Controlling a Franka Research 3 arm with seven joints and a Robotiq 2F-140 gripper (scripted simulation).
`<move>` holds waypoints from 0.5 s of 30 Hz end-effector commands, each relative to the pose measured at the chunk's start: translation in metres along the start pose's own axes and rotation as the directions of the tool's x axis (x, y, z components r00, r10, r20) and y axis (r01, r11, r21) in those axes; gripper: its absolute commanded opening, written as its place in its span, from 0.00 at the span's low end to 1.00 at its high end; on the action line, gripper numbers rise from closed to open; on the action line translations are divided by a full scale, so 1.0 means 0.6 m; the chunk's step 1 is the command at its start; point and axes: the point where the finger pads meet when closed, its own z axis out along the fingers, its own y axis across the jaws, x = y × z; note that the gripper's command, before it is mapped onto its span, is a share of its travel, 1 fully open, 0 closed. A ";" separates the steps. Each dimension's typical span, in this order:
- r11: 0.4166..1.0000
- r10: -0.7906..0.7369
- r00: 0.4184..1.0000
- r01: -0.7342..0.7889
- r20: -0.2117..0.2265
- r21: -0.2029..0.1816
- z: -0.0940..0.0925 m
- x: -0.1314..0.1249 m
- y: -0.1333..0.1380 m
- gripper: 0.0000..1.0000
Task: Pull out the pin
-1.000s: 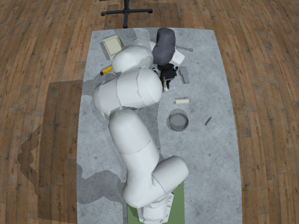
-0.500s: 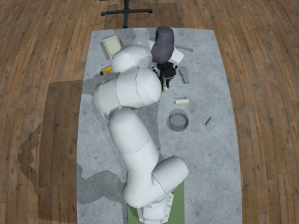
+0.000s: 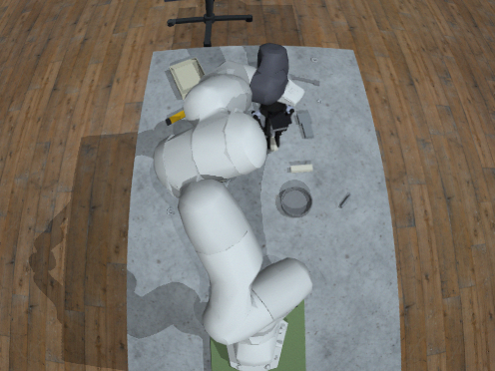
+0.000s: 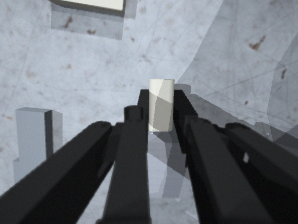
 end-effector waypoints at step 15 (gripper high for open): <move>1.000 0.011 1.000 -0.011 -0.012 0.000 0.001 0.004 -0.004 0.10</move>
